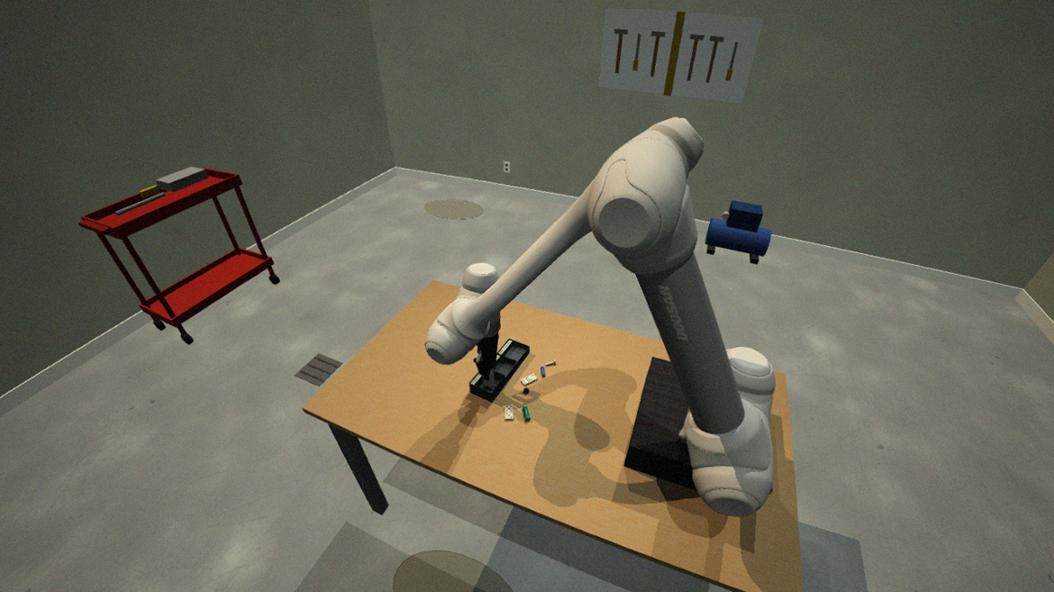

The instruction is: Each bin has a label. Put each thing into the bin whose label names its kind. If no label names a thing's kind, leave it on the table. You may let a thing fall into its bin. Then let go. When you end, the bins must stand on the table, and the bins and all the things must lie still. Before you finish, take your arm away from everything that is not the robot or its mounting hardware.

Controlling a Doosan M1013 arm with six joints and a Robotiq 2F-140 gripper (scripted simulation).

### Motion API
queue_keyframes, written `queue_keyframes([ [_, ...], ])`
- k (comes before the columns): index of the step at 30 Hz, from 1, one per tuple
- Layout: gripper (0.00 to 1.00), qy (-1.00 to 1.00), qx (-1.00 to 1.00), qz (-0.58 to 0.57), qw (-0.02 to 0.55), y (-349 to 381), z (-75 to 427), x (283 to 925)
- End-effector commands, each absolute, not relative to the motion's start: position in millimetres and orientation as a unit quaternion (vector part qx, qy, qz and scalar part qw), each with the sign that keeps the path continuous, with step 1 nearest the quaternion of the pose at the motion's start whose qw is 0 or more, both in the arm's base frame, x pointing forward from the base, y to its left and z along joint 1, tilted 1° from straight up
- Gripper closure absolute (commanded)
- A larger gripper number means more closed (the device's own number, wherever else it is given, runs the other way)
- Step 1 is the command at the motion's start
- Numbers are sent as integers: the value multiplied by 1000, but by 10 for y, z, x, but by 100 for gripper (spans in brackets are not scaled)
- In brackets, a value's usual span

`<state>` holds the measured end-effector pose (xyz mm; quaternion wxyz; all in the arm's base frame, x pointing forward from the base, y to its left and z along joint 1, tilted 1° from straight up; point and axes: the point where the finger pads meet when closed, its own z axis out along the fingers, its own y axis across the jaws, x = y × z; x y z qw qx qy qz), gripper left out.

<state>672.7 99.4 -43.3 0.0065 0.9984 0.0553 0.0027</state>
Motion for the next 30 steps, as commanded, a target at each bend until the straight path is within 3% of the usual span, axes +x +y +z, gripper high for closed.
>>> queue_keyframes([
  [1, 95, 55, 998, 3, 6, 996, -387, 6727],
  [30, 95, 55, 998, 3, 6, 1003, 197, 6723],
])
